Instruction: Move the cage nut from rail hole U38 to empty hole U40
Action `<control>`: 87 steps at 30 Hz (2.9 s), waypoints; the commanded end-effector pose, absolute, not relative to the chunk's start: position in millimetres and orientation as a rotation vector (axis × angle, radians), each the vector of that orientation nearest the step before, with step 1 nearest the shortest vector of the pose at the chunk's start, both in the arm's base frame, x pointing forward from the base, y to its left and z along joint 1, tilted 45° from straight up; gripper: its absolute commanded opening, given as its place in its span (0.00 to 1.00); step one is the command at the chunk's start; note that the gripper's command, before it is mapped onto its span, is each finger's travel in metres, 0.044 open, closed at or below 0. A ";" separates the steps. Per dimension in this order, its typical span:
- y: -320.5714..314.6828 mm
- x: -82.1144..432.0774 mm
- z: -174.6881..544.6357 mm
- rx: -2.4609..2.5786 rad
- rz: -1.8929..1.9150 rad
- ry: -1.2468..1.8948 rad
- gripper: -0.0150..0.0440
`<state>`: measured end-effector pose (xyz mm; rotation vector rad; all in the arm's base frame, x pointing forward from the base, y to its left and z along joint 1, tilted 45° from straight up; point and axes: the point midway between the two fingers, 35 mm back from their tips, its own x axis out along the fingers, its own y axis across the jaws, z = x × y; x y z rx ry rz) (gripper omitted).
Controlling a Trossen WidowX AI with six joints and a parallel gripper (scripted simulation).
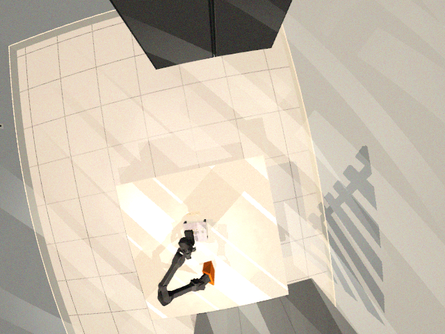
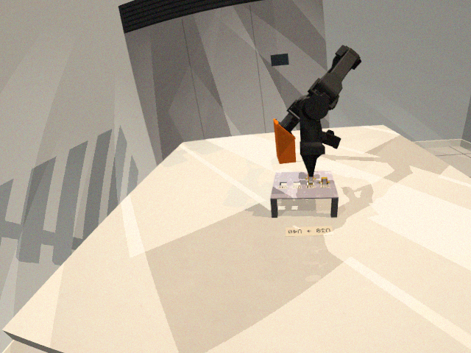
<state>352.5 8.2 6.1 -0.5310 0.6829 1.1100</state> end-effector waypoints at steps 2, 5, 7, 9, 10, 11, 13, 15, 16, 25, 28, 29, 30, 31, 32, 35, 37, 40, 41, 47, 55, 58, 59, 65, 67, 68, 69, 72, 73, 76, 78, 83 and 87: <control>8.5 352.6 6.8 -0.531 1.113 0.677 0.31; 8.5 351.9 6.4 -0.531 1.113 0.677 0.31; 8.6 351.4 6.1 -0.531 1.113 0.677 0.31; 8.6 351.4 6.1 -0.531 1.113 0.677 0.31; 8.5 351.3 6.1 -0.531 1.113 0.677 0.31; 8.4 351.3 6.2 -0.531 1.113 0.677 0.31; 8.1 351.3 6.6 -0.531 1.113 0.678 0.31; 7.9 351.3 6.8 -0.531 1.112 0.678 0.31; 7.8 351.3 6.9 -0.531 1.112 0.678 0.31; 6.9 351.2 7.7 -0.531 1.113 0.678 0.31; 6.7 351.2 7.9 -0.531 1.113 0.678 0.31; 6.6 351.2 8.1 -0.531 1.113 0.678 0.31; 6.5 351.2 8.2 -0.531 1.113 0.678 0.31; 6.5 351.2 8.2 -0.531 1.113 0.678 0.31; 6.4 351.2 8.3 -0.531 1.113 0.678 0.31; 6.1 351.2 8.5 -0.531 1.112 0.678 0.31; 6.1 351.2 8.6 -0.531 1.113 0.678 0.31; 5.9 351.3 8.6 -0.530 1.115 0.679 0.31; 5.9 351.3 8.7 -0.530 1.116 0.679 0.31; 5.5 351.4 9.0 -0.529 1.119 0.680 0.31; 5.3 351.5 9.2 -0.528 1.122 0.681 0.31; 5.1 351.6 9.3 -0.527 1.124 0.682 0.31; 5.0 351.7 9.4 -0.527 1.125 0.682 0.31; 4.7 351.8 9.7 -0.526 1.129 0.683 0.31; 4.7 351.8 9.7 -0.526 1.129 0.683 0.31; 4.7 351.8 9.7 -0.526 1.129 0.683 0.31; 4.7 351.8 9.7 -0.526 1.129 0.683 0.31; 4.6 351.9 9.8 -0.526 1.130 0.684 0.31; 4.5 351.9 9.8 -0.526 1.131 0.684 0.31; 4.3 352.0 10.1 -0.525 1.133 0.685 0.31; 4.0 352.0 10.3 -0.524 1.136 0.686 0.31; 3.9 352.1 10.4 -0.524 1.137 0.686 0.31; 3.8 352.1 10.5 -0.524 1.137 0.686 0.31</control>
